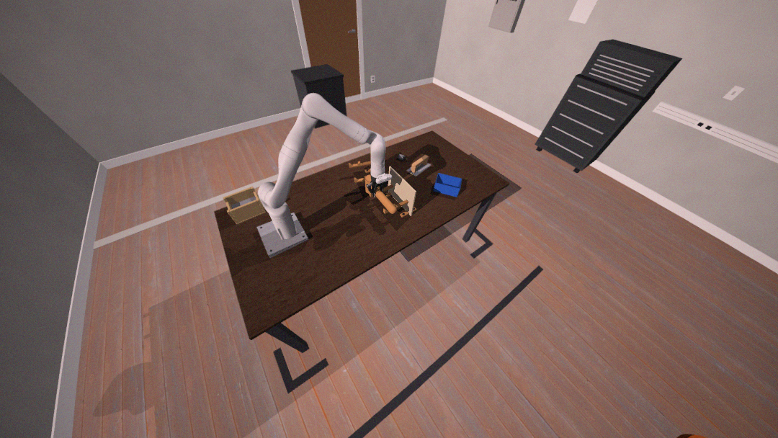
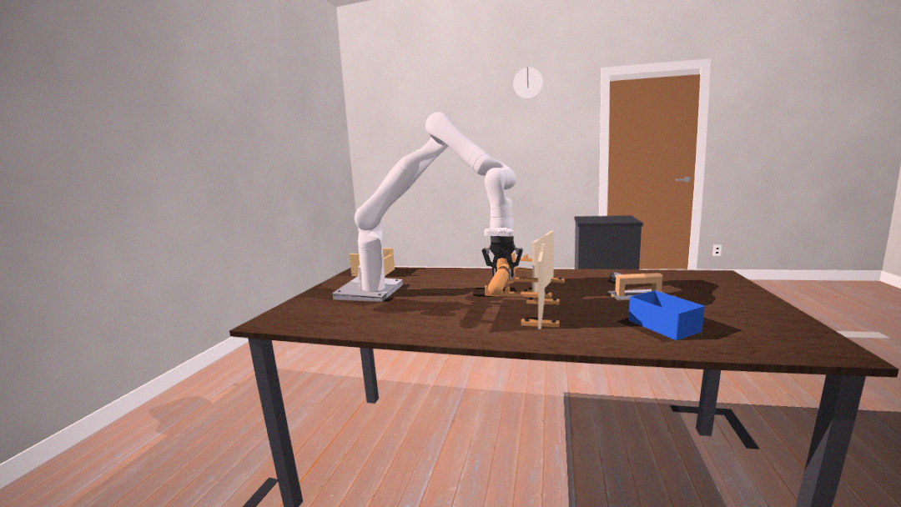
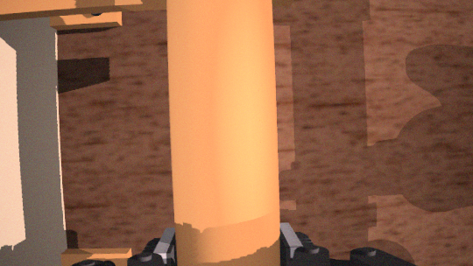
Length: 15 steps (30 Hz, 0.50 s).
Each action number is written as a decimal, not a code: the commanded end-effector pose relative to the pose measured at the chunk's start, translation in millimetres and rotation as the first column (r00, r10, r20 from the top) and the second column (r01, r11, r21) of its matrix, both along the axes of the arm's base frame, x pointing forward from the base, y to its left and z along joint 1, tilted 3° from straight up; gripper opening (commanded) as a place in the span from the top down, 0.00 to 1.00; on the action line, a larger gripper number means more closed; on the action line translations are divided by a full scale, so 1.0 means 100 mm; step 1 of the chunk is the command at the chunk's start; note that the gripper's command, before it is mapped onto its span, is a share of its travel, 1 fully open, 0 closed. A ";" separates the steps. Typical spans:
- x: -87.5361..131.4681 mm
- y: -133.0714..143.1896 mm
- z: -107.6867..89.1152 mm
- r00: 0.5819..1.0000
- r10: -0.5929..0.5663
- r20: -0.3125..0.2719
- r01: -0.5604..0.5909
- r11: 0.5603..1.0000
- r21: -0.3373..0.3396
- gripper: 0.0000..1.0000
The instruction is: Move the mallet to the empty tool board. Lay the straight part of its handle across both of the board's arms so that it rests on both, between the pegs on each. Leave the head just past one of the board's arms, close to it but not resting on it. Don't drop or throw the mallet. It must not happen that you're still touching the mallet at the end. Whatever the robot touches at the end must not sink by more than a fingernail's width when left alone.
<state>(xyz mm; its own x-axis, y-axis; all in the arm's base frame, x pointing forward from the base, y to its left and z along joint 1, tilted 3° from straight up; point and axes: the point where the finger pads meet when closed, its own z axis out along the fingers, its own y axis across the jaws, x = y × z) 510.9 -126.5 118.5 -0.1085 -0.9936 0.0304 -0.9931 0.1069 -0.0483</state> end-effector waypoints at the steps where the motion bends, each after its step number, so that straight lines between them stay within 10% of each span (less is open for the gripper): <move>1: 0.00 0.00 0.00 1.000 0.000 0.001 0.000 1.000 0.000 0.90; 15: 0.00 0.00 0.04 1.000 0.000 0.001 0.000 1.000 0.000 0.90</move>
